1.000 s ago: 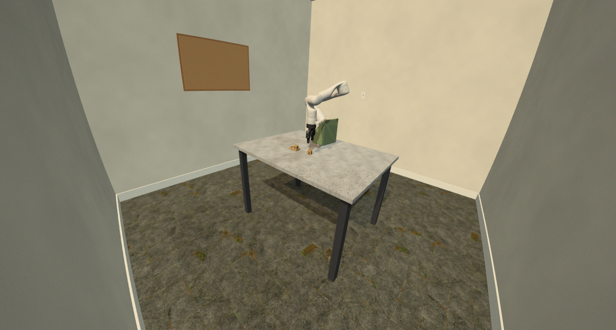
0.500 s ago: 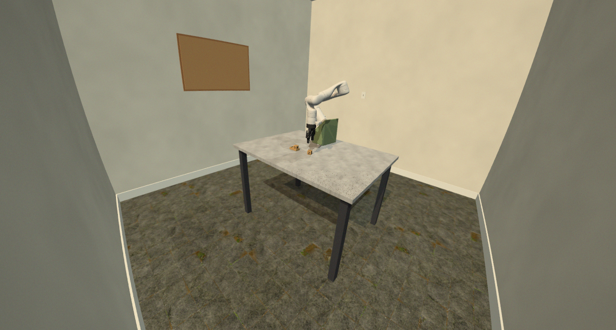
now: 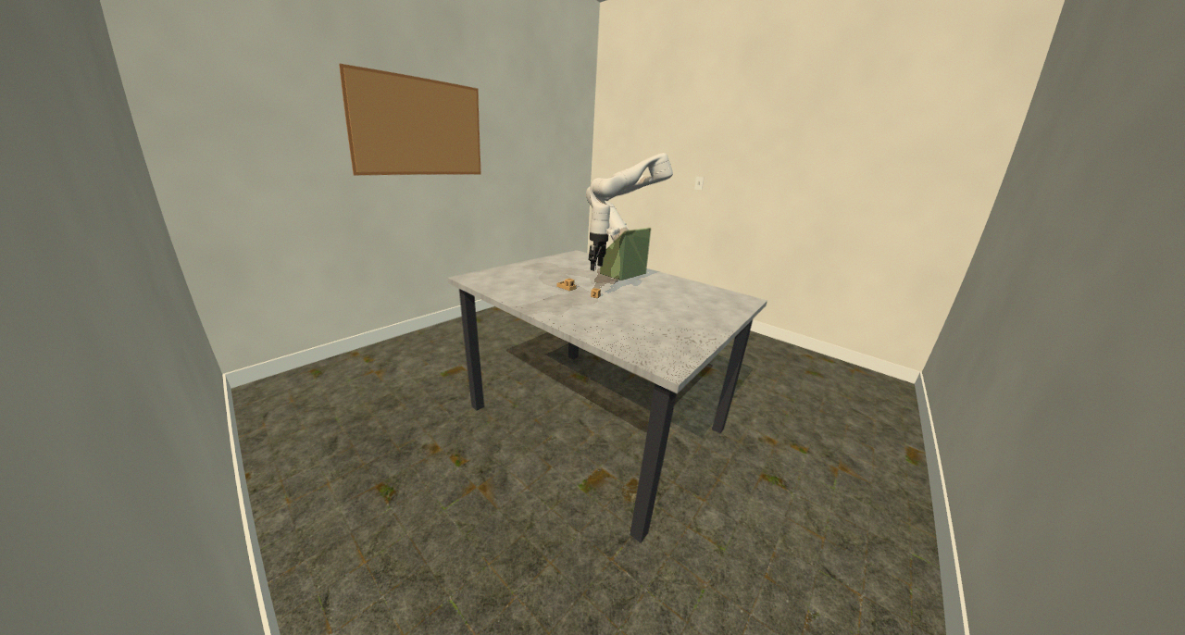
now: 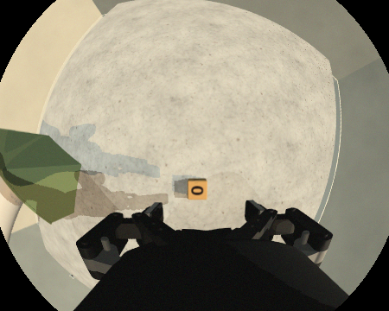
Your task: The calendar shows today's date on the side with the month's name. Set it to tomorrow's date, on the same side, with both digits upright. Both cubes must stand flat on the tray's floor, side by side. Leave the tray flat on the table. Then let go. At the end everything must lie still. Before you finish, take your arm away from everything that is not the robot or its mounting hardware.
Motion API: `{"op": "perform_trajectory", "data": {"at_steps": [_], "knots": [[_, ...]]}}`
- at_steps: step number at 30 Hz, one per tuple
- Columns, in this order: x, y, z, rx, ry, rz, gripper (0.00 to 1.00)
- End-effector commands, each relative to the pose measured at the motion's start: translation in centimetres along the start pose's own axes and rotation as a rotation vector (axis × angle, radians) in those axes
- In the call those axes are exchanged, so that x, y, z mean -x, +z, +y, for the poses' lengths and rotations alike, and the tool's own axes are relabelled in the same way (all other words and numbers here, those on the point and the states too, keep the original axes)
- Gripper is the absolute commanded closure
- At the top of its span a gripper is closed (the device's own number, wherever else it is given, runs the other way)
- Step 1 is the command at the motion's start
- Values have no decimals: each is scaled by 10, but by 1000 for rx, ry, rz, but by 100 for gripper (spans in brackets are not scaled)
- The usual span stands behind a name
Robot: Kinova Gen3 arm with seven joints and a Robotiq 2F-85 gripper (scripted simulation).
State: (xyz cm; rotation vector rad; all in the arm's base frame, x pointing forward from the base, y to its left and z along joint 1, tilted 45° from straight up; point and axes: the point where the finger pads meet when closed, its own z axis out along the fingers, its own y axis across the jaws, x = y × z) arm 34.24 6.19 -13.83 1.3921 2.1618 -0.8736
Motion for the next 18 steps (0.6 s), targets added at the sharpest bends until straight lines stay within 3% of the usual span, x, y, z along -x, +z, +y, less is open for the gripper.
{"op": "perform_trajectory", "data": {"at_steps": [1, 9, 11, 18], "knots": [[-4, -16, 6, 28, -16, 3, 0], [-7, -76, 20, 121, -85, -10, 0], [-7, -76, 20, 121, -85, -10, 0], [-8, -156, 29, 245, -171, -29, 0]]}}
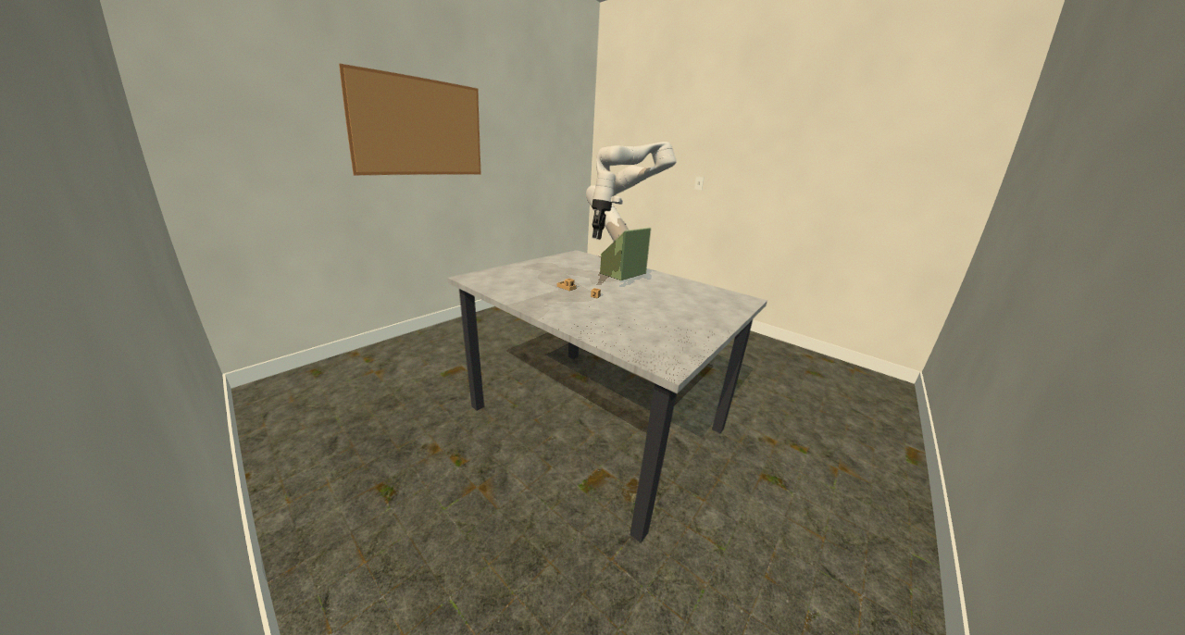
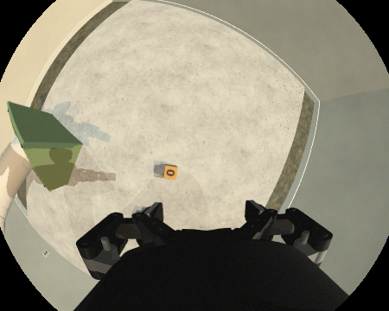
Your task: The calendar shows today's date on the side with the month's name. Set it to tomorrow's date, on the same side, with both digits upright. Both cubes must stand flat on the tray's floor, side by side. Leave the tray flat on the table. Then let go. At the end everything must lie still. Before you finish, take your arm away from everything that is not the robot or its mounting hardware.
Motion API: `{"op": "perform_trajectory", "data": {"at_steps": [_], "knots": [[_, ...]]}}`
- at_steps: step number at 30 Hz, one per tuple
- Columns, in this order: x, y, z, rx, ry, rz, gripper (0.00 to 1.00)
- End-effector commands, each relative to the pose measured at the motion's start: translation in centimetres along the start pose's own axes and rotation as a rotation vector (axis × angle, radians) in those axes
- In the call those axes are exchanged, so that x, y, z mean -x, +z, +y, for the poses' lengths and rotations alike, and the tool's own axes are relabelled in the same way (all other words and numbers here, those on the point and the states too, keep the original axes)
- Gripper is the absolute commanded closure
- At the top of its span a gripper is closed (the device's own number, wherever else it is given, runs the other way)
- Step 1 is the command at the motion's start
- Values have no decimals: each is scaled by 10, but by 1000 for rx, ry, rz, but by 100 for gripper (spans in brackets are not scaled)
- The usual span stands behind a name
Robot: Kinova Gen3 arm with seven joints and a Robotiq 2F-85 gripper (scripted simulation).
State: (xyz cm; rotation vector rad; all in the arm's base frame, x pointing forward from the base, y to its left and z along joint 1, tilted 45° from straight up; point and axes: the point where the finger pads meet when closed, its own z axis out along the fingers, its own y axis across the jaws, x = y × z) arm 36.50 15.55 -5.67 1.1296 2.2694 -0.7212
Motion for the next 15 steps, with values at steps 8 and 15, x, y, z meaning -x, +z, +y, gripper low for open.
{"op": "perform_trajectory", "data": {"at_steps": [8, 15], "knots": [[4, -152, 22, 241, -142, -18, 0], [18, -236, 14, 369, -220, -37, 0]]}}
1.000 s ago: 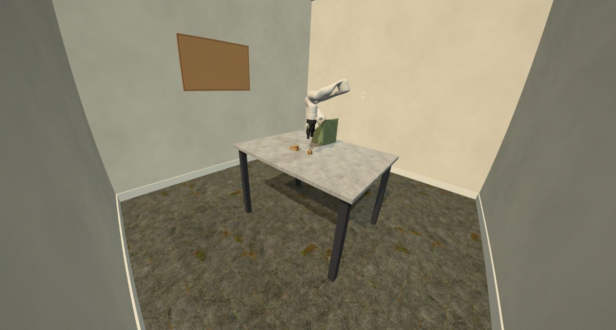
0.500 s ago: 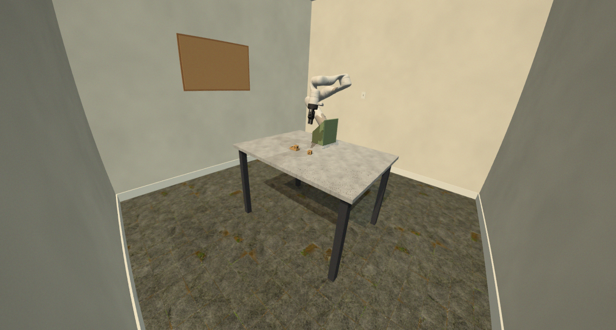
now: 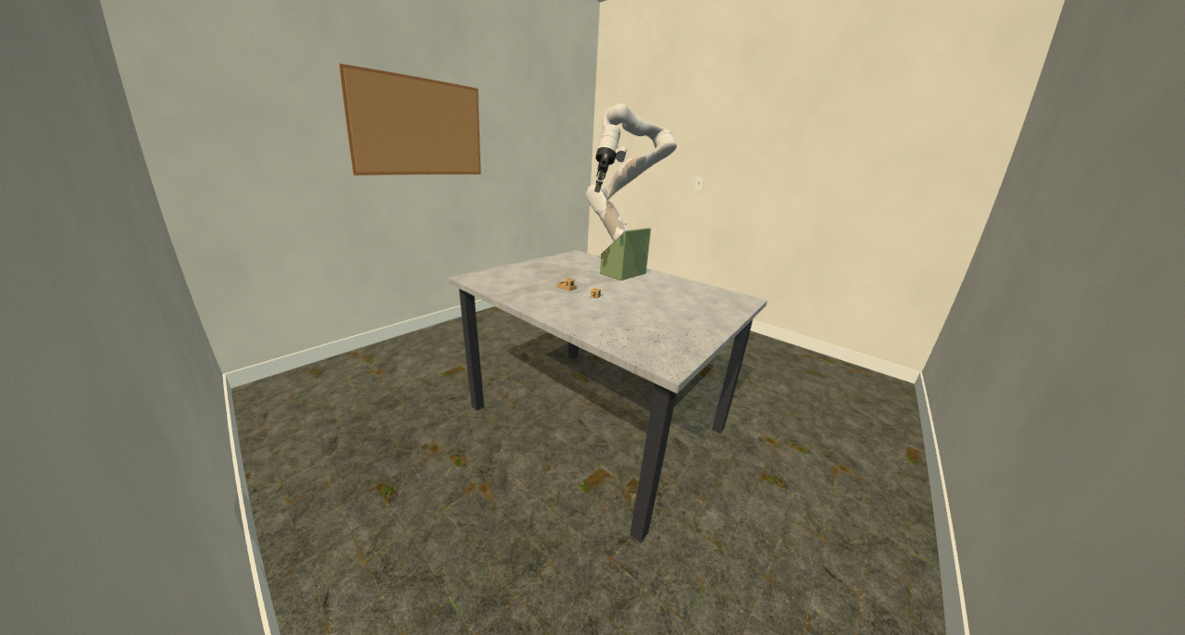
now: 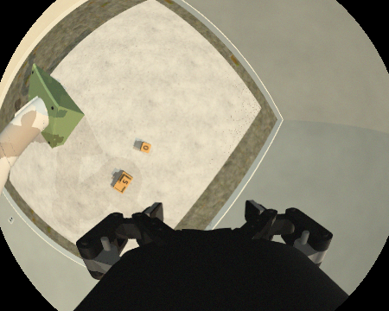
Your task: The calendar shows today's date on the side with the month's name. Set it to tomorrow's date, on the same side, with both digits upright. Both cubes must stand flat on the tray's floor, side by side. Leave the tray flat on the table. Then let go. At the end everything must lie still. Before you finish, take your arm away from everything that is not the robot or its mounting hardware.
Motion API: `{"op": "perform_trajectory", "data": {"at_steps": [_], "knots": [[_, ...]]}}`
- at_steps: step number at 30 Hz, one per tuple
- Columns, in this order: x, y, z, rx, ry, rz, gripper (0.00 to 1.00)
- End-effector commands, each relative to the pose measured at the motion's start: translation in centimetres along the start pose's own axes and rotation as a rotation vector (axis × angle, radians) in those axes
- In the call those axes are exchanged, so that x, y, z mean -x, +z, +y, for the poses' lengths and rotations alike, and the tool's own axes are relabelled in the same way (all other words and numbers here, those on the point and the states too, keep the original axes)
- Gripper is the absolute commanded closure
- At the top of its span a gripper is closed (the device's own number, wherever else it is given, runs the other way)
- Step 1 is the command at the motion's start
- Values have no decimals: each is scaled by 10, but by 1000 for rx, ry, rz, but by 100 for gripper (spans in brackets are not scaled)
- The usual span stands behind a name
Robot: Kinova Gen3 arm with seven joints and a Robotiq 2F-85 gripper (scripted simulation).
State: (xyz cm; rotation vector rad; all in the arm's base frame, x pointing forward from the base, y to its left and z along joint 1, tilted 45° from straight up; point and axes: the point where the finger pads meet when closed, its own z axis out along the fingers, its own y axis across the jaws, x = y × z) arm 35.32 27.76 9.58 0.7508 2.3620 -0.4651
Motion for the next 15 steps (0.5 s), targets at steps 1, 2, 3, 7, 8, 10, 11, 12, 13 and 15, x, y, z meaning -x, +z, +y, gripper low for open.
{"op": "perform_trajectory", "data": {"at_steps": [1, 2, 3, 7, 8, 10, 11, 12, 13, 15], "knots": [[-1, -42, 10, 79, -20, 16, 0], [3, -59, 10, 106, -35, 12, 0], [8, -76, 11, 132, -51, 8, 0], [31, -142, 4, 238, -110, -4, 0], [38, -158, 1, 264, -124, -6, 0], [52, -188, -7, 315, -153, -10, 0], [52, -188, -7, 315, -153, -10, 0], [52, -188, -7, 315, -153, -10, 0], [60, -202, -12, 340, -167, -11, 0], [76, -228, -23, 389, -195, -11, 0]]}}
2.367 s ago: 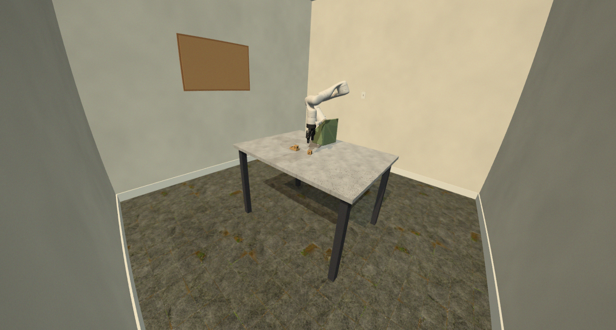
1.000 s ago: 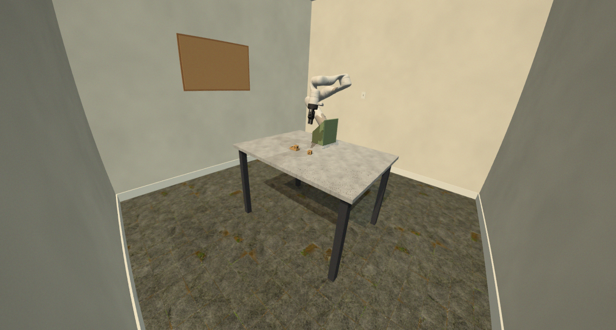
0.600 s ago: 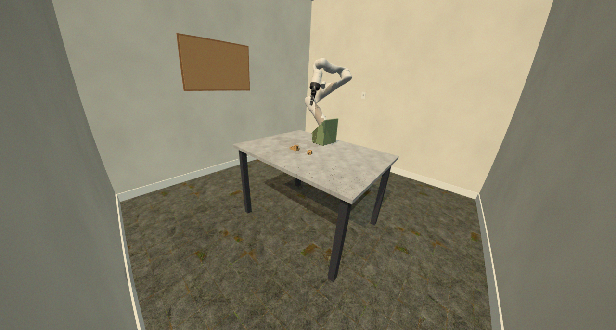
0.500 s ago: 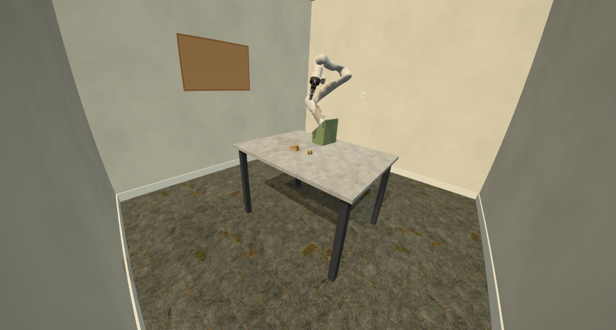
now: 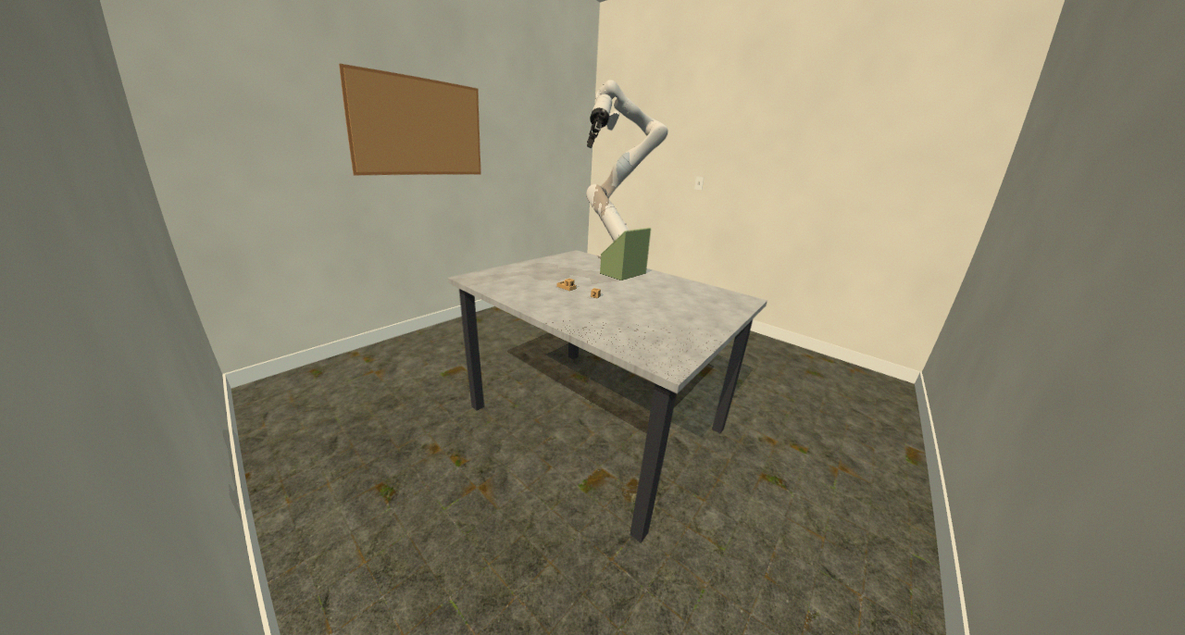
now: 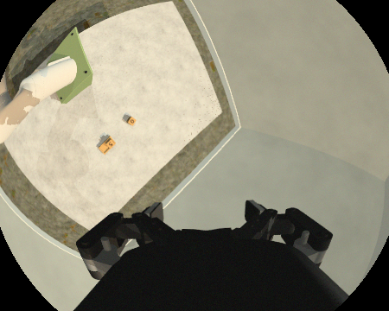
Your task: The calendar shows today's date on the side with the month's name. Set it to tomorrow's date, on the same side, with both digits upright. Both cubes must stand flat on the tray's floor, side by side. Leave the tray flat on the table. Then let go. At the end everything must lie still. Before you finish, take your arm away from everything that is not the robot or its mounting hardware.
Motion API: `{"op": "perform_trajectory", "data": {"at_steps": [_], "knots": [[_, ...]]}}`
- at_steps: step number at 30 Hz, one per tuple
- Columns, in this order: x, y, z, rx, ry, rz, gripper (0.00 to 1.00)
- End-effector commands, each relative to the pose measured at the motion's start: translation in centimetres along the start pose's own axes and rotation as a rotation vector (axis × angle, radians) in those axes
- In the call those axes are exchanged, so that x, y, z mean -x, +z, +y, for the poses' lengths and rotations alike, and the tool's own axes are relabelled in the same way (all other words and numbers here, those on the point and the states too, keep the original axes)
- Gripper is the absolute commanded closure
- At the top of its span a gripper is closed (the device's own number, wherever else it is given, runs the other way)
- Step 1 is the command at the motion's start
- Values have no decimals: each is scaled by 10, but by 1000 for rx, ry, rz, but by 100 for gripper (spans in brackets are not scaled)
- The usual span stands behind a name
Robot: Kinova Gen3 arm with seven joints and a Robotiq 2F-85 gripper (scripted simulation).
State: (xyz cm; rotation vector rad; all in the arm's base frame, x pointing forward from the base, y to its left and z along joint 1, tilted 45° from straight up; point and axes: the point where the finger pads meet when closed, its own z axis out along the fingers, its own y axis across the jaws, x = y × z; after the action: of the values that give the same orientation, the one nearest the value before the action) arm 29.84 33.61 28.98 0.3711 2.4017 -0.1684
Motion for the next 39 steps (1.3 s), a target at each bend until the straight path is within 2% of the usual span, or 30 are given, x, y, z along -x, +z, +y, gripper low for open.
{"op": "perform_trajectory", "data": {"at_steps": [1, 5, 9, 12, 14, 17, 21, 26, 29, 31, 36, 37, 39], "knots": [[18, -43, -4, 95, -14, 22, 0], [52, -84, -26, 182, -67, 32, 0], [86, -106, -54, 257, -122, 56, 0], [110, -109, -76, 303, -167, 84, 0], [110, -109, -76, 303, -167, 84, 0], [131, -99, -96, 340, -219, 121, 0], [151, -69, -118, 375, -301, 182, 0], [159, -10, -134, 399, -428, 274, 0], [154, 32, -138, 405, -520, 336, 0], [154, 32, -138, 405, -520, 336, 0], [127, 105, -139, 401, -698, 443, 0], [127, 105, -139, 401, -698, 443, 0], [111, 133, -139, 397, -776, 485, 0]]}}
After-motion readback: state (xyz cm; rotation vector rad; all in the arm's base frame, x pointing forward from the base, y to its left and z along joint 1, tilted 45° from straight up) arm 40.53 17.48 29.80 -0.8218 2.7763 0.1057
